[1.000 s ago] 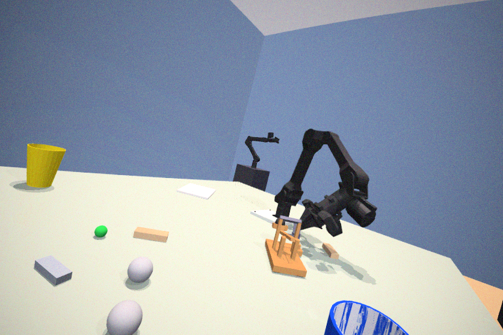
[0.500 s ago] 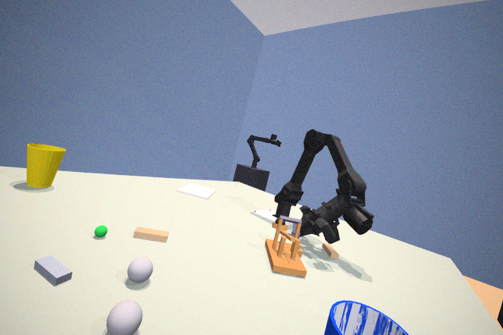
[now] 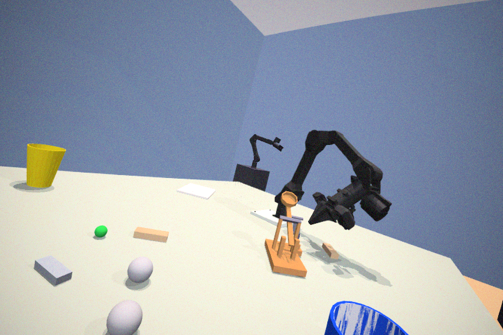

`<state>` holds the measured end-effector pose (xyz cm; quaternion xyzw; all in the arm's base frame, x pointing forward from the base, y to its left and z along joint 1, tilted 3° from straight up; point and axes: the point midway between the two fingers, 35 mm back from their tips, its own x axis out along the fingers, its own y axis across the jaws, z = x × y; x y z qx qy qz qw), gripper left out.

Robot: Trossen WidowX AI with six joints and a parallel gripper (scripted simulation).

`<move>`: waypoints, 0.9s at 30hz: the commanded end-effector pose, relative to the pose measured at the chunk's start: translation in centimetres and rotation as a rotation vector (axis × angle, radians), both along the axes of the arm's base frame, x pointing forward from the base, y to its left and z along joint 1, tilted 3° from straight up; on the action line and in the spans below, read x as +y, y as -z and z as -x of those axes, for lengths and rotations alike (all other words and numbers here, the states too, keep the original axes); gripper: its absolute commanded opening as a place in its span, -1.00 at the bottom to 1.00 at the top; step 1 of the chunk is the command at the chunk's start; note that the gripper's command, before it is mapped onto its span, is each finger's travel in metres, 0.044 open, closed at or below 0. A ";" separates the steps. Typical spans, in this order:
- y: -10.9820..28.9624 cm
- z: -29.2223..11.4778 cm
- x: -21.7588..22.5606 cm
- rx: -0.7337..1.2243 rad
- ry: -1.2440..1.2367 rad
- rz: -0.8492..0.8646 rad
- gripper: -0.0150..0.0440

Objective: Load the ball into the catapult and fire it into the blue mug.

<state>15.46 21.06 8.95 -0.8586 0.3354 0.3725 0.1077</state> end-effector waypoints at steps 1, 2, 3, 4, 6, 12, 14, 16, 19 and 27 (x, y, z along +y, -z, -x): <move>-4.8 1.6 0.9 0.009 -0.032 -0.014 -0.49; -4.8 1.6 0.9 0.009 -0.032 -0.014 -0.49; -4.8 1.6 0.9 0.009 -0.032 -0.014 -0.49; -4.8 1.6 0.9 0.009 -0.032 -0.014 -0.49; -3.6 1.1 1.2 0.000 -0.019 -0.037 -0.31; -3.5 0.1 2.7 -0.021 0.119 -0.184 0.22; -3.5 -0.4 3.2 -0.028 0.166 -0.233 0.40; -3.5 -0.8 3.8 -0.035 0.214 -0.284 0.58; -3.6 -1.5 4.6 -0.045 0.287 -0.358 0.84; -4.0 -3.7 6.6 -0.070 0.478 -0.552 1.00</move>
